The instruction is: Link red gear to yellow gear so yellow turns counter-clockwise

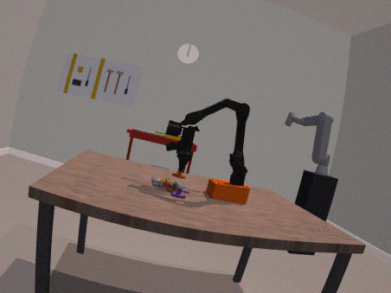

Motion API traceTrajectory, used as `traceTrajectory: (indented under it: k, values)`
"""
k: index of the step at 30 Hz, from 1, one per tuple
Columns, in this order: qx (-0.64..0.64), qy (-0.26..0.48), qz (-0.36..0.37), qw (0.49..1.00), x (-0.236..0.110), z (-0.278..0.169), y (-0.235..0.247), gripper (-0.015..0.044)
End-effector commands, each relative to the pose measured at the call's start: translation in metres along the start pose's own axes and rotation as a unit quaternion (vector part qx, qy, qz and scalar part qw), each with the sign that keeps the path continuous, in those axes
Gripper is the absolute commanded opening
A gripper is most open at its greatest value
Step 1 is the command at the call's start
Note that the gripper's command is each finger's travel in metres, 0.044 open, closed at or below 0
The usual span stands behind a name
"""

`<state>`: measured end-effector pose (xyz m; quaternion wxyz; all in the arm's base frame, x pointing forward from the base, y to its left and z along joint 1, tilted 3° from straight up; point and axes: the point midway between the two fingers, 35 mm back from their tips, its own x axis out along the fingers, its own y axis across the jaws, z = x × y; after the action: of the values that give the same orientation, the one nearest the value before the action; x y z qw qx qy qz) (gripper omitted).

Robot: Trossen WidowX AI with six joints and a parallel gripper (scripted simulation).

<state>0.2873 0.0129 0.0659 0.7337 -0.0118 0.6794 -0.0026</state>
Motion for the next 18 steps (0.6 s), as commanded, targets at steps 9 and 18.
traceTrajectory:
  k: [9,18]
  values:
    - [-0.005,-0.004,0.002,1.0,-0.002,0.002,0.001,0.0]
    - [-0.054,-0.004,0.002,0.999,0.009,0.001,0.001,0.0]
